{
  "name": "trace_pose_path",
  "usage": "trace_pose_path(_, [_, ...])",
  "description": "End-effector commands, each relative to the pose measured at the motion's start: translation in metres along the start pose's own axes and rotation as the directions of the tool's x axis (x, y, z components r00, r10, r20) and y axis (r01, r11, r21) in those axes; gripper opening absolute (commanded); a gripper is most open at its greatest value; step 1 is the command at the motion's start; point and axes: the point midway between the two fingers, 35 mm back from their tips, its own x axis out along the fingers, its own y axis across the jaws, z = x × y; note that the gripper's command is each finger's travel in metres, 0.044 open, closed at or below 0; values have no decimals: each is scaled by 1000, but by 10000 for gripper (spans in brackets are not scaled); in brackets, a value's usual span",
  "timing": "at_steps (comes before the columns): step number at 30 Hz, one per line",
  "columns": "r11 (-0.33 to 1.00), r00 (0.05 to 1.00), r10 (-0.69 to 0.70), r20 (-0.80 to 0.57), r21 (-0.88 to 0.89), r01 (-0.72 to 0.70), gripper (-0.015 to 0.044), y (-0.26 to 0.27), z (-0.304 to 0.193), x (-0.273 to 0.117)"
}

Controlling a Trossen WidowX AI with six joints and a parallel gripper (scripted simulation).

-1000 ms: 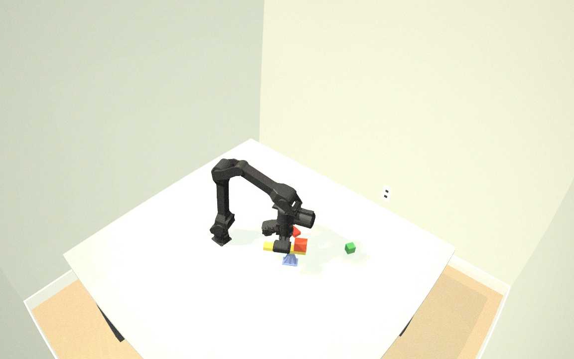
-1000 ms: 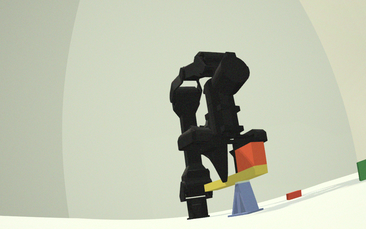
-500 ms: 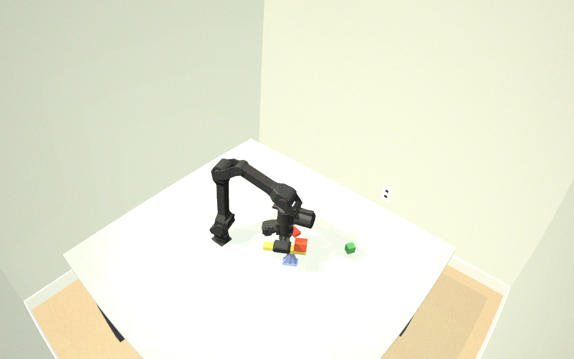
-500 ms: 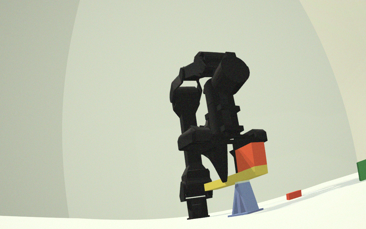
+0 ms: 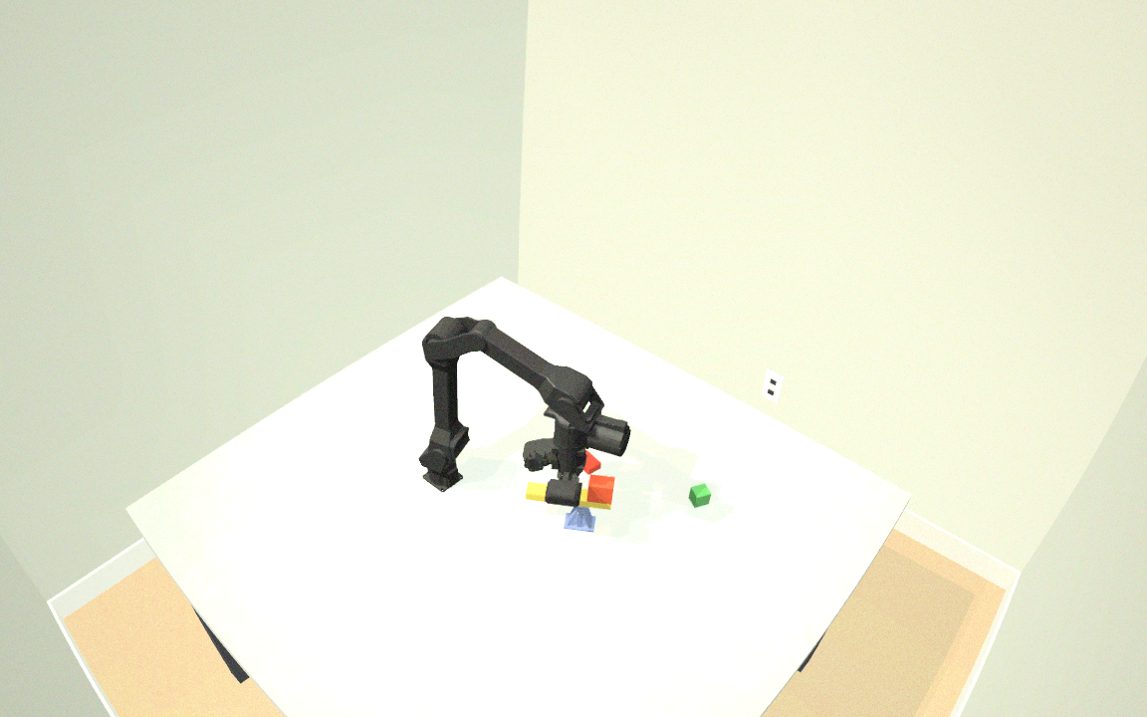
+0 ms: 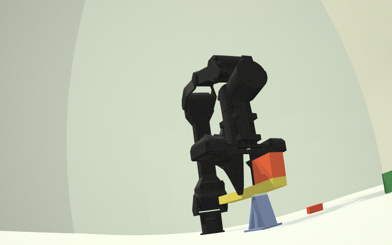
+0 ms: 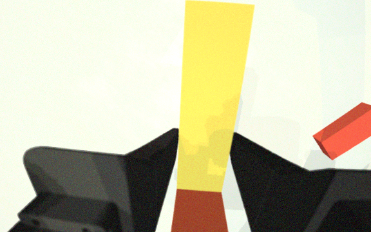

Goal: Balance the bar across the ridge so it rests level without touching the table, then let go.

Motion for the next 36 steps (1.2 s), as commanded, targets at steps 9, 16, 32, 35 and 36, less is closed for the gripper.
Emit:
trace_pose_path(9, [1000, 1000, 0, 1, 0, 0, 185, 0, 0, 0])
trace_pose_path(16, [1000, 1000, 0, 1, 0, 0, 264, 0, 0, 0])
trace_pose_path(32, [1000, 1000, 1, -1, 0, -1, 440, 2, -5, -62])
trace_pose_path(35, [1000, 1000, 1, -1, 0, -1, 440, 1, -1, -93])
trace_pose_path(36, [1000, 1000, 1, -1, 0, -1, 440, 1, 0, -98])
